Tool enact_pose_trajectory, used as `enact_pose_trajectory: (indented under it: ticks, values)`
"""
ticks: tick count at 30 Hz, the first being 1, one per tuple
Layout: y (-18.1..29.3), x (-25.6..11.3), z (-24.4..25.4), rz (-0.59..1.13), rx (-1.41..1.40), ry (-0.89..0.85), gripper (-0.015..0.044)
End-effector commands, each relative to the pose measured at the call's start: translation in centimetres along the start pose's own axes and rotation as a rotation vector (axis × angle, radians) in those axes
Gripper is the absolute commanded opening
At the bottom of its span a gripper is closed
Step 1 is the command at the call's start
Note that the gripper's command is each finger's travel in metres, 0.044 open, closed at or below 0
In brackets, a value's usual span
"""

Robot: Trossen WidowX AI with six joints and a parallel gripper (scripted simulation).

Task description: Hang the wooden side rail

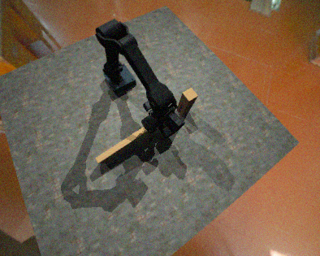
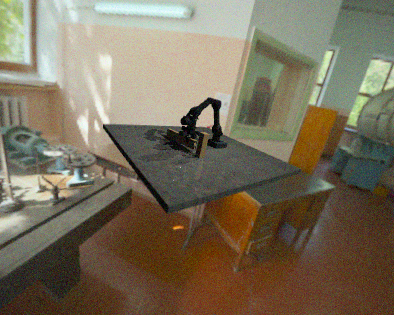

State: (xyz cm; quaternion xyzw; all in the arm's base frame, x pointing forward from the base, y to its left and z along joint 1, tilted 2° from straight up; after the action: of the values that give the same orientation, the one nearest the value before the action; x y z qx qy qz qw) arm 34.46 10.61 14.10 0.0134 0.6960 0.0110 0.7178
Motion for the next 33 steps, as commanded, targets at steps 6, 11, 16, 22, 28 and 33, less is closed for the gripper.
enact_pose_trajectory:
  ticks: [6, 11, 16, 22, 28, 33]
  values:
    - [0.18, -0.45, 0.05, 0.006, 0.003, -0.008, 0.0000]
    - [0.22, -0.48, 0.08, 0.006, 0.003, -0.008, 0.0000]
    - [0.26, -0.52, 0.11, 0.006, 0.003, -0.008, 0.0000]
    - [0.33, -0.50, 0.17, 0.006, 0.003, -0.008, 0.0000]
    - [0.41, -0.43, 0.22, 0.006, 0.003, -0.008, 0.0000]
    - [0.47, -0.38, 0.26, 0.006, 0.003, -0.008, 0.0000]
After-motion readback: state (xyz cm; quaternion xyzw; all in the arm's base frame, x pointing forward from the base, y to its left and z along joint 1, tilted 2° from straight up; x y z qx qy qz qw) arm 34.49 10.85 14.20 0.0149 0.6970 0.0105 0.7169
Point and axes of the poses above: the point midway between the two fingers, 35 mm back from their tips, its own x axis out along the fingers, its own z axis across the jaws, y = z × x, the point moved 9 cm from there along -x, back along the fingers, and after that the axes turned 9 degrees about x, right-handed, at the moved point
